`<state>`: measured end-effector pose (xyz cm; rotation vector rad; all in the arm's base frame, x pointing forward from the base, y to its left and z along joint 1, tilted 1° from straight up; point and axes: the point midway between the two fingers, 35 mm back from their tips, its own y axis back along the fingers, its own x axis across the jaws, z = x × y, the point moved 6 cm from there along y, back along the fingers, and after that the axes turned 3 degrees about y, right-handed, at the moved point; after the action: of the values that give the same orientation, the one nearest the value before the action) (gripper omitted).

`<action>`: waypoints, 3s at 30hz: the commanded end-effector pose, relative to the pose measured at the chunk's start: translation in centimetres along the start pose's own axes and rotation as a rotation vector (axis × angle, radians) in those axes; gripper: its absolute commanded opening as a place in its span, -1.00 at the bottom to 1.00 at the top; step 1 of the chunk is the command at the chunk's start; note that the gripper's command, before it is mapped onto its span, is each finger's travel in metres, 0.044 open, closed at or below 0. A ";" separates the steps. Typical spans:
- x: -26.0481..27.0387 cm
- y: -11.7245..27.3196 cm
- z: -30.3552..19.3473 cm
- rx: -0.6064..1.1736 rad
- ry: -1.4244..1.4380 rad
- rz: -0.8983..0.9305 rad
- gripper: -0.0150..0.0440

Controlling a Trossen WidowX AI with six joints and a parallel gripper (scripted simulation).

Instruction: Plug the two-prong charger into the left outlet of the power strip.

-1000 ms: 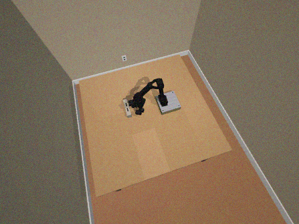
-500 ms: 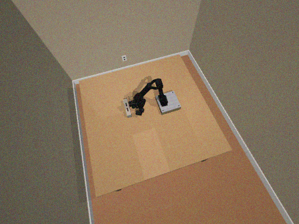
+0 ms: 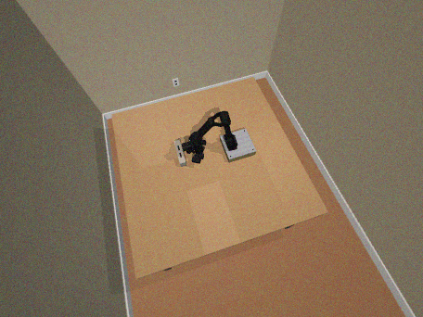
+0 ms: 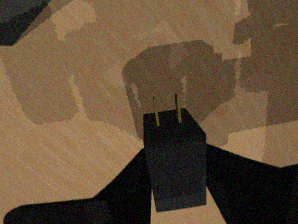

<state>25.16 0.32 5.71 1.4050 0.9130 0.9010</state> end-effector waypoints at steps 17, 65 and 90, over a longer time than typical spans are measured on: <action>0.1 5.4 -0.9 0.003 0.001 -0.005 -0.49; -1.1 1.8 3.1 0.001 0.460 -0.036 -0.49; 0.0 1.7 5.8 -0.001 0.510 -0.039 -0.49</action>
<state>29.93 -1.94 7.20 1.1794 1.3041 1.2521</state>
